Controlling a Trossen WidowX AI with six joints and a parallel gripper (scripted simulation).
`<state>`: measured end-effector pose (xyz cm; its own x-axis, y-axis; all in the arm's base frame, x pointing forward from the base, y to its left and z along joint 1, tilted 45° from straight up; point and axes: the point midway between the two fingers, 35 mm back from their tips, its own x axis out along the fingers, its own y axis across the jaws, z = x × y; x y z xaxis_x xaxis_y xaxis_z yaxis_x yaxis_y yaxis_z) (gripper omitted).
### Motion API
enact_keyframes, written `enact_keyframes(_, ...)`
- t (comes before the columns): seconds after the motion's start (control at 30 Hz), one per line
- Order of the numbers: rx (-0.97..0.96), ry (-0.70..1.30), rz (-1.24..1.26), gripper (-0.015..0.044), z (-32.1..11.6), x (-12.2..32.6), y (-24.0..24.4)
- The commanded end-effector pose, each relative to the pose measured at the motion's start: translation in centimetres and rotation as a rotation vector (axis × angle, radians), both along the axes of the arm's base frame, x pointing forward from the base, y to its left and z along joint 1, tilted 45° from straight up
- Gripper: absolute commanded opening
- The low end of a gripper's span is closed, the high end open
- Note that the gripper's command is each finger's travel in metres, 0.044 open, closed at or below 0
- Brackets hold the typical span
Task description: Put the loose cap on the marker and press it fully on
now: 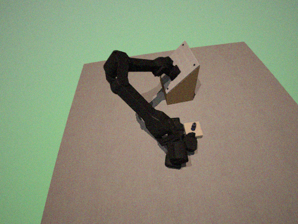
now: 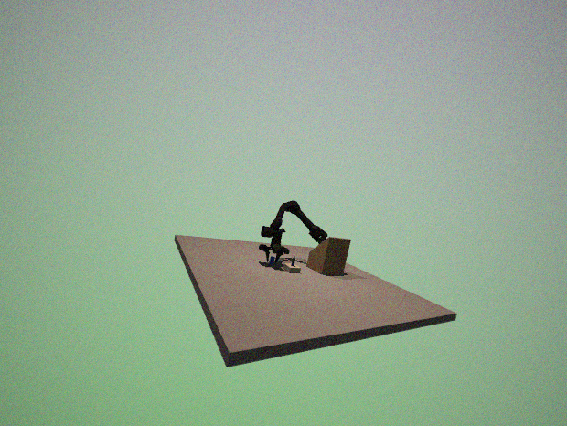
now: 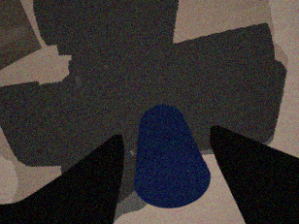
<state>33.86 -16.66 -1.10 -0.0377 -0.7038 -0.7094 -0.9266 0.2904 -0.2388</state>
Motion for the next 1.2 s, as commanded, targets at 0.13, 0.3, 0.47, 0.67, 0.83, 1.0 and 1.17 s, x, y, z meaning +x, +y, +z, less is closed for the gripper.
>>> enact_keyframes(0.13,0.000,0.005,0.003,0.0129,-0.2,-0.1,0.0)
enact_keyframes(0.3,0.000,0.005,0.003,0.0096,-0.2,-0.1,0.0)
enact_keyframes(0.47,0.006,-0.027,-0.007,0.0004,0.0,0.3,0.2)
enact_keyframes(0.67,0.007,-0.021,-0.005,0.0000,1.2,0.4,1.4)
enact_keyframes(0.83,0.006,-0.015,-0.004,0.0000,2.1,0.4,2.4)
enact_keyframes(1.0,0.004,-0.006,-0.001,0.0000,3.1,0.3,3.4)
enact_keyframes(1.17,0.003,0.004,0.003,0.0000,4.0,0.2,4.2)
